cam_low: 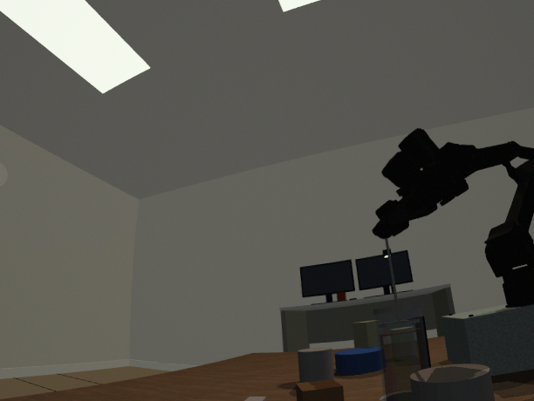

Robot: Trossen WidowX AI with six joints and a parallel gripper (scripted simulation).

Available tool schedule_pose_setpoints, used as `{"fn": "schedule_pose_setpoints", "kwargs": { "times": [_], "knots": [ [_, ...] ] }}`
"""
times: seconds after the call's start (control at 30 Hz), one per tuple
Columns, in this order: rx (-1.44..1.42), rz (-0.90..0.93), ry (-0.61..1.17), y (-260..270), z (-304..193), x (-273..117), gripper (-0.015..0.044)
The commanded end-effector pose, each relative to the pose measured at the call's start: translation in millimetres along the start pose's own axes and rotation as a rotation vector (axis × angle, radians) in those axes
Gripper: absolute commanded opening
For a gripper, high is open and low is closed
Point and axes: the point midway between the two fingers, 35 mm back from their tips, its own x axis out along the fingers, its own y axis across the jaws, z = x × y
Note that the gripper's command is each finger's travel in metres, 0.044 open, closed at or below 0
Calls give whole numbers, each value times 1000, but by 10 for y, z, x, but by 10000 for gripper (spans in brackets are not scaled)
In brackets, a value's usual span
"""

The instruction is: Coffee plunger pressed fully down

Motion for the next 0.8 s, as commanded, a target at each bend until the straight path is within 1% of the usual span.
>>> {"fn": "schedule_pose_setpoints", "kwargs": {
  "times": [0.0,0.37,0.77],
  "knots": [
    [-5,-1,1,-2,-3,6,125],
    [-5,-1,1,-2,-9,12,120],
    [-5,-1,0,-2,-137,139,120]
  ]
}}
